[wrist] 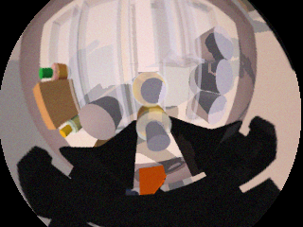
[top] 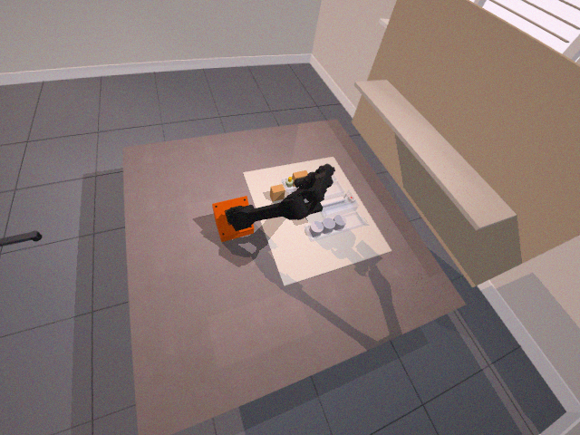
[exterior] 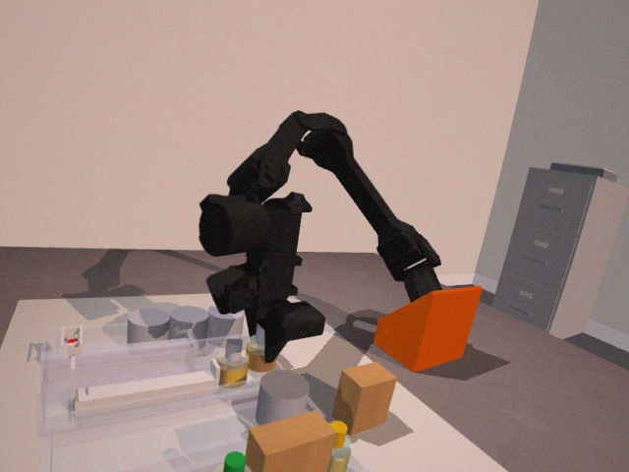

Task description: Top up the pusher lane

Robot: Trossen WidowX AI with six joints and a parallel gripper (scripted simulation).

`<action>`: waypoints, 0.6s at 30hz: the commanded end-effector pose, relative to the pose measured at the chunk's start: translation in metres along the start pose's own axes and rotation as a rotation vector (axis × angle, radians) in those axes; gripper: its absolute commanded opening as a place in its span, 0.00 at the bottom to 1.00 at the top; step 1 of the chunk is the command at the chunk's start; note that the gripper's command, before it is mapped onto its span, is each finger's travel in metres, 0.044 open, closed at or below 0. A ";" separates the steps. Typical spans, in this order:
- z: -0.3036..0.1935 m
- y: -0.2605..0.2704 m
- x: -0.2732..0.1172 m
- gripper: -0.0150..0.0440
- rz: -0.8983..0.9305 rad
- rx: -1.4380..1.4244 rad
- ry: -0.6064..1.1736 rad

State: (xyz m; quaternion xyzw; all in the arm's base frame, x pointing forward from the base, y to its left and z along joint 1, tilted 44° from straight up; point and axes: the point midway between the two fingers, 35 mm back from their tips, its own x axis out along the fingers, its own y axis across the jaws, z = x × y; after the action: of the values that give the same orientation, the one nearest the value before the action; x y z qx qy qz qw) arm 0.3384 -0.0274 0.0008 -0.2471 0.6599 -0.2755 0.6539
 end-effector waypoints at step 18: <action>0.005 -0.001 0.007 0.25 -0.009 0.011 -0.021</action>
State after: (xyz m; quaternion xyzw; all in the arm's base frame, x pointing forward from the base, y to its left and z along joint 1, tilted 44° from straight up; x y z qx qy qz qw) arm 0.3381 -0.0319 -0.0043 -0.2471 0.6591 -0.2760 0.6544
